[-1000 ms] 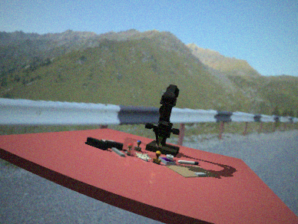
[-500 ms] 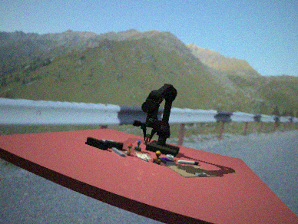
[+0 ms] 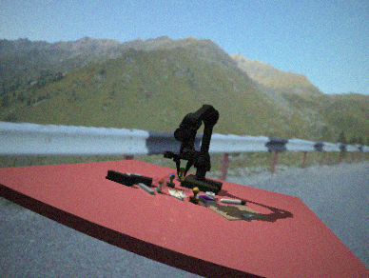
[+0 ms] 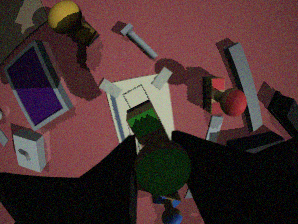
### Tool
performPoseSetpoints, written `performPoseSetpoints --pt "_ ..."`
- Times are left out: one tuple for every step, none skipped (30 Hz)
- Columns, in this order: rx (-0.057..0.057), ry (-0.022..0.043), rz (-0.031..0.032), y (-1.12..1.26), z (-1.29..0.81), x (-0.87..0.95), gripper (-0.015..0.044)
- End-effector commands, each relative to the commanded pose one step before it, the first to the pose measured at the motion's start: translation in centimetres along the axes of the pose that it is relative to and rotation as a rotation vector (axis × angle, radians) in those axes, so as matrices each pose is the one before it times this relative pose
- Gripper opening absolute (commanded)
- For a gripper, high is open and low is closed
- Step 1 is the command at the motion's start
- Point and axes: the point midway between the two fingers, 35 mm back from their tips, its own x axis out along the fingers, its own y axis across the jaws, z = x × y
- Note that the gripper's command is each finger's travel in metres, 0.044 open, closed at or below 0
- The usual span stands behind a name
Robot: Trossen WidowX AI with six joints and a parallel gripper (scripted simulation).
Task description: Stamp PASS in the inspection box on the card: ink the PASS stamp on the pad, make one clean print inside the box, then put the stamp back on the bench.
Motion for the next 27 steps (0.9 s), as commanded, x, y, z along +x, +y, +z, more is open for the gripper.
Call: performPoseSetpoints --pt "-0.0046 -0.00078 0.00338 0.034 0.007 0.305 0.0" --pt "-0.0001 -0.00004 0.0 -0.003 0.004 0.067 0.0" --pt "-0.0001 -0.00004 0.0 -0.003 0.004 0.067 0.0" --pt "-0.0001 -0.00004 0.0 -0.003 0.004 0.067 0.0" --pt "-0.0001 -0.00004 0.0 -0.003 0.004 0.067 0.0" --pt "-0.0001 -0.00004 0.0 -0.003 0.004 0.067 0.0" --pt "-0.0001 -0.00004 0.0 -0.002 0.004 0.067 0.0" --pt "-0.0001 -0.00004 0.0 -0.002 0.004 0.067 0.0" --pt "-0.0001 -0.00003 0.0 -0.002 0.003 0.067 0.0" --pt "-0.0001 -0.00003 0.0 -0.002 0.003 0.067 0.0" --pt "-0.0001 -0.00003 0.0 -0.002 0.003 0.067 0.0" --pt "-0.0001 -0.00003 0.0 -0.002 0.003 0.067 0.0" --pt "-0.0001 -0.00003 0.0 -0.002 0.003 0.067 0.0" --pt "-0.0001 -0.00003 0.0 -0.002 0.003 0.067 0.0" --pt "-0.0001 -0.00003 0.0 -0.002 0.003 0.067 0.0" --pt "-0.0001 -0.00003 0.0 -0.002 0.002 0.067 0.0" --pt "-0.0001 -0.00003 0.0 -0.002 0.002 0.067 0.0" --pt "-0.0001 -0.00003 0.0 -0.002 0.002 0.067 0.0" --pt "-0.0001 -0.00003 0.0 -0.002 0.002 0.067 0.0" --pt "-0.0001 -0.00003 0.0 -0.001 0.002 0.067 0.0" --pt "-0.0001 -0.00003 0.0 -0.001 0.002 0.067 0.0" --pt "-0.0001 -0.00003 0.0 -0.001 0.002 0.067 0.0" --pt "-0.0001 -0.00003 0.0 -0.001 0.001 0.066 0.0" --pt "-0.0001 -0.00003 0.0 -0.001 0.001 0.066 0.0" --pt "-0.0001 -0.00003 0.0 -0.001 0.001 0.067 0.0" --pt "-0.0001 -0.00003 0.0 -0.001 0.001 0.067 0.0" --pt "-0.0001 -0.00003 0.0 -0.001 0.001 0.067 0.0"
